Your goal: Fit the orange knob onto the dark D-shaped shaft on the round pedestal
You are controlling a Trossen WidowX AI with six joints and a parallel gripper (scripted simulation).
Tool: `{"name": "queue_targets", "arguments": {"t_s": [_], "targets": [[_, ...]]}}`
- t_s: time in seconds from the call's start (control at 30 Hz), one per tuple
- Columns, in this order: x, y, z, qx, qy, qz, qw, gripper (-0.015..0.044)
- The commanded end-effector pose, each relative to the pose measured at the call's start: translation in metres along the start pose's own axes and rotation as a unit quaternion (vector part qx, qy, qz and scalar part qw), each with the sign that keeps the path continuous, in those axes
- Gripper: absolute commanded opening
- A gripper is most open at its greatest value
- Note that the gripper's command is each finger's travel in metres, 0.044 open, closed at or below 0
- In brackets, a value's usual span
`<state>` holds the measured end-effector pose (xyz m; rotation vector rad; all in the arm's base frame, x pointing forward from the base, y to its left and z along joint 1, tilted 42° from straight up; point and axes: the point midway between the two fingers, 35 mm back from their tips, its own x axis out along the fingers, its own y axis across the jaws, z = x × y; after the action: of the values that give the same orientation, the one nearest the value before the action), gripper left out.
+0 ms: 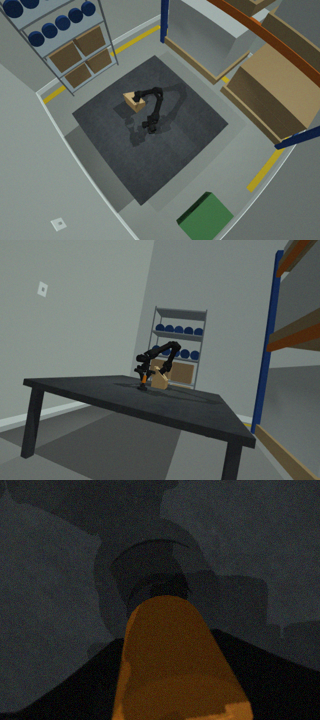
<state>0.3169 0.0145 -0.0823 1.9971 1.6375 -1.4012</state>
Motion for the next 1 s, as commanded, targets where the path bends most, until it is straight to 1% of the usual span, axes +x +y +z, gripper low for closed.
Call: {"name": "queue_targets", "arguments": {"t_s": [0.0, 0.57, 0.67, 0.8, 0.97], "targets": [[0.0002, 0.0002, -0.0004, 0.002, 0.001, 0.000, 1.000, 0.0000], [-0.0044, 0.0004, -0.0007, 0.002, 0.001, 0.000, 1.000, 0.0000], [-0.0046, 0.0006, -0.0008, 0.028, 0.001, 0.000, 1.000, 0.0000], [-0.0037, 0.0015, -0.0008, 0.101, 0.001, 0.000, 0.995, 0.0000], [-0.0011, 0.0008, 0.0001, 0.106, 0.001, 0.000, 0.994, 0.0000]]}}
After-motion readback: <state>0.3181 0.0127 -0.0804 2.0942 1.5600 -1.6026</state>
